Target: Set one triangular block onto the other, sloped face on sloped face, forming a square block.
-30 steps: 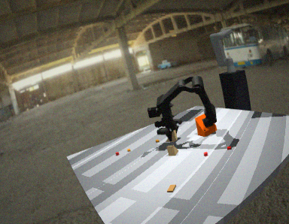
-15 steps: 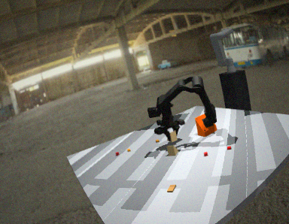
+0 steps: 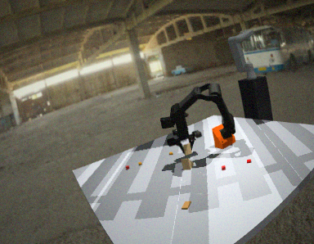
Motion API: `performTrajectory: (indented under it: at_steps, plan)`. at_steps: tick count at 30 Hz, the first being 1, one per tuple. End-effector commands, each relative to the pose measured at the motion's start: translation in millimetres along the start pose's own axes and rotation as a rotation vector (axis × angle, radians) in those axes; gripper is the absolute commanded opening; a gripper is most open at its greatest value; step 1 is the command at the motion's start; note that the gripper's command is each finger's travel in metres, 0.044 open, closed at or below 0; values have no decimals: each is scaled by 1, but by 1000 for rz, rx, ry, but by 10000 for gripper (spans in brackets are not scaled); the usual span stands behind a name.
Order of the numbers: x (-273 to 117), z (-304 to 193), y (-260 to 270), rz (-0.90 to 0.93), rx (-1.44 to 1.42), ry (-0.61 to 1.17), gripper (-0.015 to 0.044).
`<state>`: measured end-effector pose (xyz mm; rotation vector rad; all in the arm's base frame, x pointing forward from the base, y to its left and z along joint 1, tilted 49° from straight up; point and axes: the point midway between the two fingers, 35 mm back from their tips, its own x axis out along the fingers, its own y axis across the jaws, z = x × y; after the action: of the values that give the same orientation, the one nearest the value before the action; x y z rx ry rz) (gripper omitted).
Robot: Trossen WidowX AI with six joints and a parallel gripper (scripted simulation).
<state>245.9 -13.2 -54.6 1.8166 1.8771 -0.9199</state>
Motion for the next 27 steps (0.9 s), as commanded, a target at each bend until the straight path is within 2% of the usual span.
performTrajectory:
  at_steps: [1,20,27]
  plan:
    - [5,0,0,0,7,4,0]
    - [25,0,-1,1,-20,4,0]
    - [24,0,0,1,-24,0,184]
